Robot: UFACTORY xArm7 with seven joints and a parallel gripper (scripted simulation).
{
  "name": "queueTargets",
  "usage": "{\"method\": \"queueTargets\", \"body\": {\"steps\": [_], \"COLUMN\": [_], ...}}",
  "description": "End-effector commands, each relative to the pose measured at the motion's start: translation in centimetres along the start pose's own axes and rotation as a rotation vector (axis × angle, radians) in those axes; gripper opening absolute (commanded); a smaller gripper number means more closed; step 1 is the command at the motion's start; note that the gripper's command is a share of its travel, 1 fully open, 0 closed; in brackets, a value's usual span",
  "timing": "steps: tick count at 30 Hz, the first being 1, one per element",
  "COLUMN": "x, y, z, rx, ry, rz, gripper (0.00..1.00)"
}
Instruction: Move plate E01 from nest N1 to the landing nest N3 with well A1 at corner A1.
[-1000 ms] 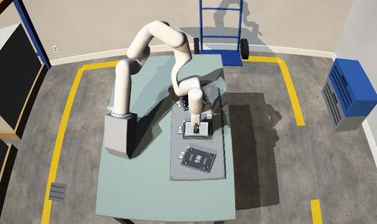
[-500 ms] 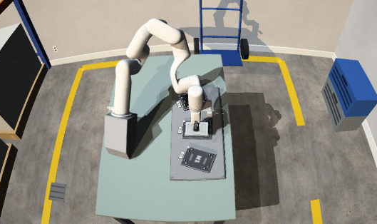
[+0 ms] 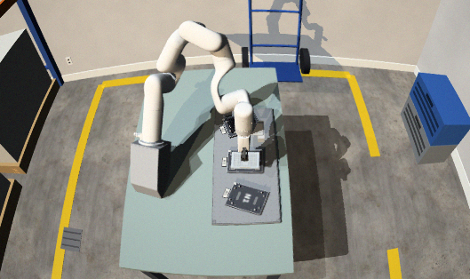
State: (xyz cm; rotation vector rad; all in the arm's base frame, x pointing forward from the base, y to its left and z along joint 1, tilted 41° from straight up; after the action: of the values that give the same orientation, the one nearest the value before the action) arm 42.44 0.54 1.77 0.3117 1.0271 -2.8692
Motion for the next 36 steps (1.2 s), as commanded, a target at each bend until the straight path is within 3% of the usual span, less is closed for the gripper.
{"method": "queueTargets", "body": {"steps": [1,20,36], "x": [-0.1,-0.1,-0.1], "y": [0.1,0.1,0.1], "z": [0.7,3.5,3.5], "rx": [0.003,0.003,0.003], "ry": [0.004,0.004,0.004], "rz": [0.0,0.0,0.0], "gripper": [1.0,1.0,1.0]}}
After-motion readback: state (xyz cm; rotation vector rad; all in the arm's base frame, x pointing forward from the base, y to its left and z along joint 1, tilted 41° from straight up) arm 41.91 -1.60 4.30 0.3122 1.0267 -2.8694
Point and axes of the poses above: the point where the finger pads meet when closed, its own z axis back along the fingers, its own y axis across the jaws, x = y × z, the point moved 1 cm from there along z, back along the fingers, and after that the axes turned 8 degrees about z, right-handed, at the moved point
